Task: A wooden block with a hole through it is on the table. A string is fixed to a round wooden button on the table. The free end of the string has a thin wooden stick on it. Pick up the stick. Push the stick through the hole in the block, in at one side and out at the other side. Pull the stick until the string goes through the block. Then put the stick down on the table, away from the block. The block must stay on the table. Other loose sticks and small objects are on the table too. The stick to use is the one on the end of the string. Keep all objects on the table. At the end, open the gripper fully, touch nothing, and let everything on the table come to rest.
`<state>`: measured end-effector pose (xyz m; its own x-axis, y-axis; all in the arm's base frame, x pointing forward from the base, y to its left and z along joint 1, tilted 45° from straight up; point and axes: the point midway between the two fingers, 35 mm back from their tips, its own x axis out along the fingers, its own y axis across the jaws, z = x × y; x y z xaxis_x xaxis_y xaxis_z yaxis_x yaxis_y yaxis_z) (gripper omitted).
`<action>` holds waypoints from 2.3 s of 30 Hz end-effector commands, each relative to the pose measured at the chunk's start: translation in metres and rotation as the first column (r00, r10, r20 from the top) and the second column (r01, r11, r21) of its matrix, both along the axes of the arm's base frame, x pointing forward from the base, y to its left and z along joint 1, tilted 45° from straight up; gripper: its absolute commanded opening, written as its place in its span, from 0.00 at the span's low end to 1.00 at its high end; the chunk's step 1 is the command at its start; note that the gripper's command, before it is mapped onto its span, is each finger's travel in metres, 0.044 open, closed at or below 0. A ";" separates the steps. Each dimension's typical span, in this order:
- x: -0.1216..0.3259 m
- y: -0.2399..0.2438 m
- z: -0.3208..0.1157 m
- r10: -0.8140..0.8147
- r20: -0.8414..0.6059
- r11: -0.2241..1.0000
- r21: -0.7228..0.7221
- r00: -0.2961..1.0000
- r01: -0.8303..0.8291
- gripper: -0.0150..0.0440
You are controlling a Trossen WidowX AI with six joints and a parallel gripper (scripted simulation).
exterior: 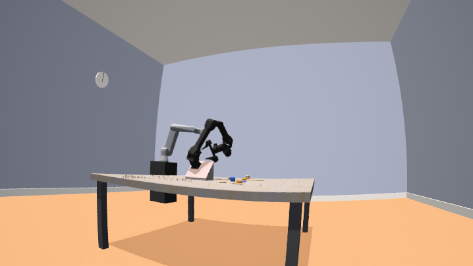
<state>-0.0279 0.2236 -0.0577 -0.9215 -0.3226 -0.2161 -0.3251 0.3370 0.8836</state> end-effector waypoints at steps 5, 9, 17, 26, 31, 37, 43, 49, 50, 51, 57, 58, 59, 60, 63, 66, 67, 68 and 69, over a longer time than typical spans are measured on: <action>0.016 -0.007 -0.002 0.042 0.045 0.998 0.048 0.998 -0.044 1.00; 0.064 -0.026 -0.009 0.139 0.197 0.976 0.140 0.971 -0.168 1.00; 0.173 -0.073 -0.015 0.276 0.547 0.909 0.120 0.790 -0.400 1.00; 0.293 -0.155 0.019 0.437 0.793 0.852 -0.212 0.424 -0.479 1.00; 0.329 -0.196 0.048 0.529 0.801 0.817 -0.389 0.282 -0.426 1.00; 0.329 -0.196 0.048 0.529 0.801 0.817 -0.389 0.282 -0.426 1.00; 0.329 -0.196 0.048 0.529 0.801 0.817 -0.389 0.282 -0.426 1.00; 0.328 -0.196 0.047 0.524 0.802 0.820 -0.384 0.287 -0.425 0.91; 0.328 -0.196 0.047 0.524 0.802 0.820 -0.384 0.287 -0.425 0.87; 0.328 -0.196 0.047 0.524 0.802 0.820 -0.384 0.287 -0.425 0.82; 0.328 -0.196 0.047 0.524 0.802 0.820 -0.384 0.287 -0.425 0.66; 0.328 -0.196 0.047 0.524 0.802 0.820 -0.384 0.287 -0.425 0.66; 0.328 -0.196 0.047 0.524 0.802 0.820 -0.384 0.287 -0.425 0.66; 0.328 -0.196 0.047 0.524 0.802 0.820 -0.384 0.287 -0.425 0.66; 0.328 -0.196 0.047 0.524 0.802 0.820 -0.384 0.287 -0.425 0.66; 0.328 -0.196 0.047 0.524 0.802 0.820 -0.384 0.287 -0.425 0.61; 0.328 -0.196 0.047 0.524 0.802 0.820 -0.384 0.287 -0.425 0.57; 0.328 -0.196 0.047 0.524 0.802 0.820 -0.384 0.287 -0.425 0.53; 0.328 -0.196 0.047 0.524 0.802 0.820 -0.384 0.287 -0.425 0.48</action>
<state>0.3002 0.0280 -0.0103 0.0585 -0.6975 -0.7142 -0.9951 -0.0979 0.0141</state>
